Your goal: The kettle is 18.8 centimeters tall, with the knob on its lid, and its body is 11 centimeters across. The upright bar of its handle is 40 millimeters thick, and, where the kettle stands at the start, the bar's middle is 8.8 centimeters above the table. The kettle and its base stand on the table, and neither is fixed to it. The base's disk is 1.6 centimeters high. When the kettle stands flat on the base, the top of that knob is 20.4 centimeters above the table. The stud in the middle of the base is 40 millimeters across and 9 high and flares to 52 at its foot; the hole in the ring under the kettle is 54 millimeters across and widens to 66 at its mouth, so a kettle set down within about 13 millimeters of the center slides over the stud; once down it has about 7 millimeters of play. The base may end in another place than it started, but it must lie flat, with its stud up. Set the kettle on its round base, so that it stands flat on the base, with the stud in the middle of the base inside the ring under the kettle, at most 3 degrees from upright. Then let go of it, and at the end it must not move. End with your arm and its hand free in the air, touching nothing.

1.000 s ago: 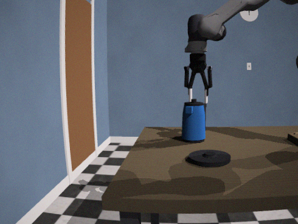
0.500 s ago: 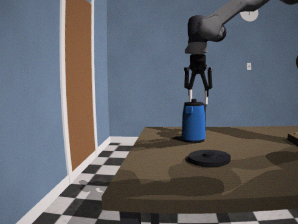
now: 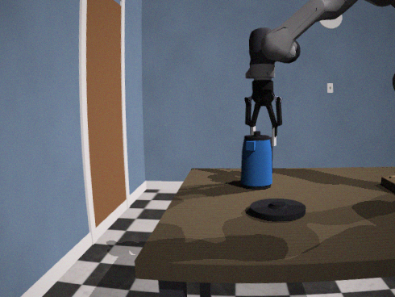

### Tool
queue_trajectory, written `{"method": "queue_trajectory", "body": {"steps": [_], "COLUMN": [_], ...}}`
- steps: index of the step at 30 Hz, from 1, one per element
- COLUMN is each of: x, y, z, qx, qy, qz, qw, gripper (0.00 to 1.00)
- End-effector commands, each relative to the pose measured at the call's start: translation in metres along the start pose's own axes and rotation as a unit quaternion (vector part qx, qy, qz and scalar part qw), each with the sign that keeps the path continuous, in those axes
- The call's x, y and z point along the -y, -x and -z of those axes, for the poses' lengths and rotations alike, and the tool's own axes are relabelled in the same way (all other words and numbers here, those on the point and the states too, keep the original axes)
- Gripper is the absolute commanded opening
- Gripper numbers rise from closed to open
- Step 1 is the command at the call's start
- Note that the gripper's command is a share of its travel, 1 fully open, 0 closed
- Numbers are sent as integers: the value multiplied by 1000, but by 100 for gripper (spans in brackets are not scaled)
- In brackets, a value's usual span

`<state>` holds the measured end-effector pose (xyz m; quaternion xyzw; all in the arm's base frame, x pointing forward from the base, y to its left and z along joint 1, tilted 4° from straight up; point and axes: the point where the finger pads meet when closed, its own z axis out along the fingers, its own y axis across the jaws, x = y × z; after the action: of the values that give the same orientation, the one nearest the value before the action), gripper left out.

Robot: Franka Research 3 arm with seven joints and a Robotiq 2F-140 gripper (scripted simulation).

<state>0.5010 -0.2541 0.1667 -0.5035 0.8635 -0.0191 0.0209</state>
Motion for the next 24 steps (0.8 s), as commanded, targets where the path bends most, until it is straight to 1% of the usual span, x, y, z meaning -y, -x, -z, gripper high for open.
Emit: {"method": "queue_trajectory", "body": {"steps": [1, 7, 24], "x": [4, 4, 4], "y": [1, 1, 1], "z": [-8, -16, -19], "qx": [2, 2, 2], "qy": [-6, -6, -6], "qz": [5, 5, 5], "qw": [1000, 1000, 1000], "gripper": [47, 47, 47]}}
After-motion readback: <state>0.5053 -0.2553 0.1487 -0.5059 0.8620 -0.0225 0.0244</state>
